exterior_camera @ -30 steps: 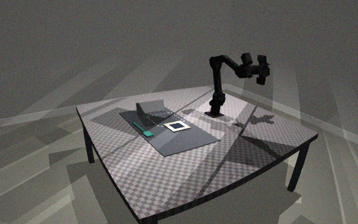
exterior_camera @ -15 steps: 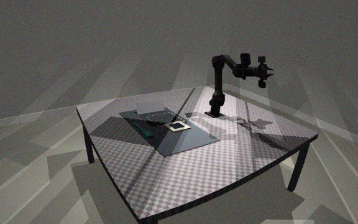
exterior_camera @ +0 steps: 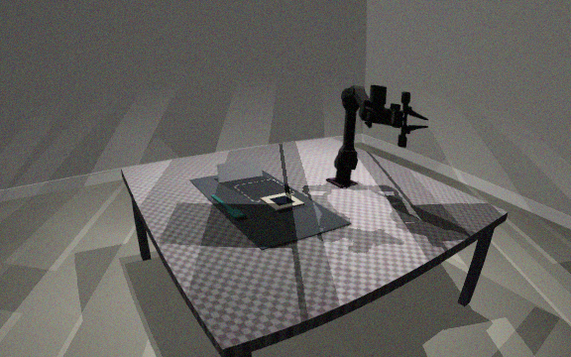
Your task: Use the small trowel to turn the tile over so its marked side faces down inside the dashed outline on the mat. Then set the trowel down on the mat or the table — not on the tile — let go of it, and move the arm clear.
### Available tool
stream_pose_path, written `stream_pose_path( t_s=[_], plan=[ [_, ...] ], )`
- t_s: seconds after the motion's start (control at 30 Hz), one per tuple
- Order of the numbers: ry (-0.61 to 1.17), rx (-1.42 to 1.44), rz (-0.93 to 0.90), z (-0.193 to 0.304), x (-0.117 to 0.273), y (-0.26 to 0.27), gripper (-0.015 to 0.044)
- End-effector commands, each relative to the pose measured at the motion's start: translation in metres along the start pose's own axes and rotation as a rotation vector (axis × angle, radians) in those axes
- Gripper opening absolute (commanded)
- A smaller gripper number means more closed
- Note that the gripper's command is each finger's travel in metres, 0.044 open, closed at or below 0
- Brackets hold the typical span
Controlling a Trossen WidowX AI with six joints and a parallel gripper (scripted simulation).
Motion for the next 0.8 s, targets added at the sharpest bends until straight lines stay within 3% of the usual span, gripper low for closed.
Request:
stream_pose_path(
  t_s=[0.0, 0.43, 0.77],
  plan=[
    [-0.120, 0.029, 0.028, -0.030, 0.018, -0.003, 0.0100],
    [-0.512, 0.153, 0.204, -0.126, 0.112, -0.027, 0.0100],
    [-0.738, 0.223, 0.413, -0.167, 0.197, -0.049, 0.0100]
  ],
)
Point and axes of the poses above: the point midway between the two fingers, 35 mm back from their tips, its own x axis back along the fingers, its own y axis across the jaws, z = x × y, the point moved 2 cm from there along x, back along the fingers, and after that the axes turned 7 degrees about -x, right-handed, at the moved point
